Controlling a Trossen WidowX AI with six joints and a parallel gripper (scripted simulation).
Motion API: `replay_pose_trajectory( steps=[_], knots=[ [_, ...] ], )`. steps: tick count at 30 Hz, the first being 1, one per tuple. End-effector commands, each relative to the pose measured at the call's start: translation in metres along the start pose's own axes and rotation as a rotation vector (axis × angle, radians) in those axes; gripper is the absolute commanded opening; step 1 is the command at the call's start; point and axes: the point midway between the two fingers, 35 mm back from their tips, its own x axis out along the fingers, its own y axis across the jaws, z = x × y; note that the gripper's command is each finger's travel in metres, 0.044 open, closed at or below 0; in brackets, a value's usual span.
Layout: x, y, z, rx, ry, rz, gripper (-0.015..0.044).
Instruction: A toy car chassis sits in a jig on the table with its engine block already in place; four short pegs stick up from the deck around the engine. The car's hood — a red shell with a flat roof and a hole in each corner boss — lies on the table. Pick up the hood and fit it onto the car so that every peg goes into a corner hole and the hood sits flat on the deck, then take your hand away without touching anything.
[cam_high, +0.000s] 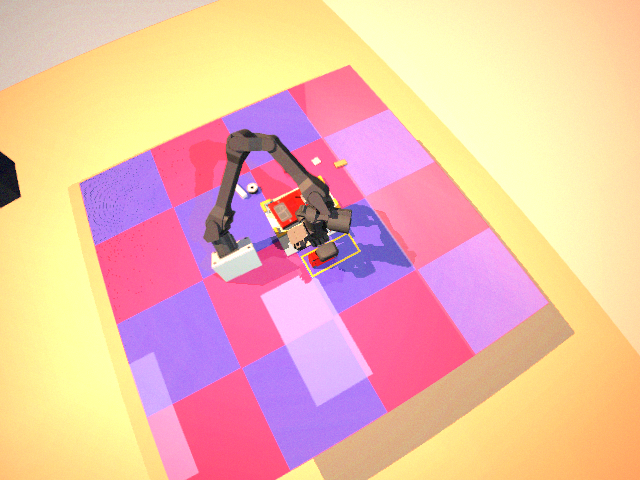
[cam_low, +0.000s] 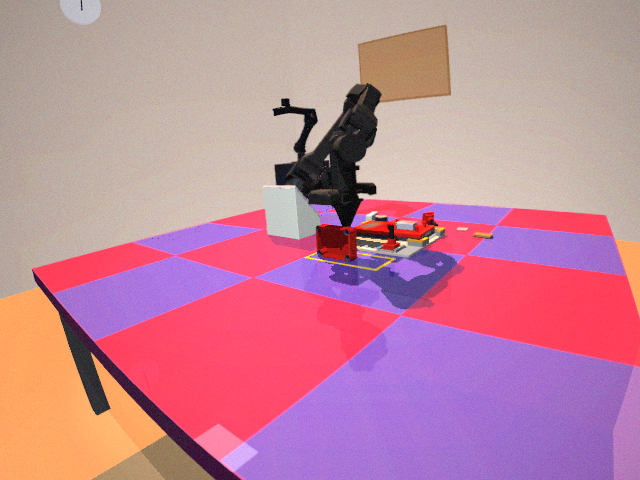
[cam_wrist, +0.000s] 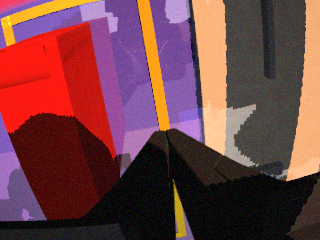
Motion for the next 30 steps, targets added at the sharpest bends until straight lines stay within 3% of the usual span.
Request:
replay_pose_trajectory(
  steps=[1, 30],
  knots=[
    [0.002, 0.002, 0.000, 0.008, 0.000, -0.004, 0.0000],
    [0.000, 0.023, -0.002, 0.008, 0.001, -0.001, 0.0000]
  ],
)
